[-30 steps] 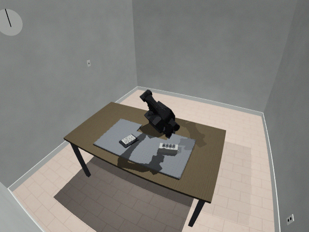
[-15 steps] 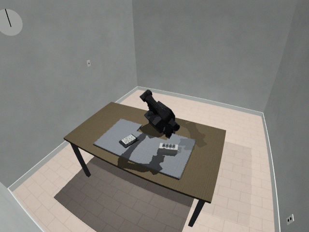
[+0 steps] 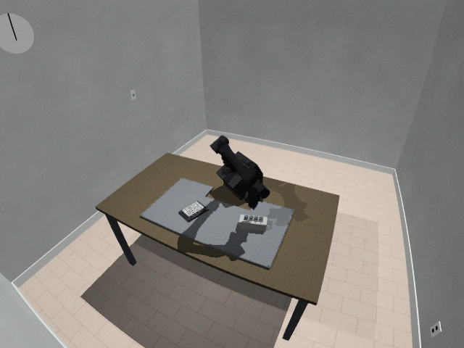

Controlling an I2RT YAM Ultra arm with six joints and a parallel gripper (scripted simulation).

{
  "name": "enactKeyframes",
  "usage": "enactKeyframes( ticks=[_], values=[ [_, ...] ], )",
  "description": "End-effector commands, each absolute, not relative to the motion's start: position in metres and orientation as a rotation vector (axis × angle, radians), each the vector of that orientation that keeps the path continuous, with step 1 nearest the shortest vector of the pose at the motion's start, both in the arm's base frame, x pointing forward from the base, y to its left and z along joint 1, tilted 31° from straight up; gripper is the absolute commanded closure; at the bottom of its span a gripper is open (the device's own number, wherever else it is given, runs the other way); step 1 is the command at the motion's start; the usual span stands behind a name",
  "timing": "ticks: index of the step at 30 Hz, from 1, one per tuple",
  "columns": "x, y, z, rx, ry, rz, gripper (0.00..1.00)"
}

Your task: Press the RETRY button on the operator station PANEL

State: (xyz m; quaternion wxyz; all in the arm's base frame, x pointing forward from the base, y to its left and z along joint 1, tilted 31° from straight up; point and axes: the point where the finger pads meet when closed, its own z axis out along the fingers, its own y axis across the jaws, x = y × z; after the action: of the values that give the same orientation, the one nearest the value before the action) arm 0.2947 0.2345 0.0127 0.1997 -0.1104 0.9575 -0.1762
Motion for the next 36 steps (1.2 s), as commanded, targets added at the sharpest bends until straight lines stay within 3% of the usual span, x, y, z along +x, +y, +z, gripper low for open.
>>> enactKeyframes(
  ticks=[1,36],
  values=[
    [0.297,0.231,0.002,-0.320,2.678,-0.503,1.00],
    [0.312,0.230,-0.014,-0.314,2.664,-0.470,1.00]
  ],
)
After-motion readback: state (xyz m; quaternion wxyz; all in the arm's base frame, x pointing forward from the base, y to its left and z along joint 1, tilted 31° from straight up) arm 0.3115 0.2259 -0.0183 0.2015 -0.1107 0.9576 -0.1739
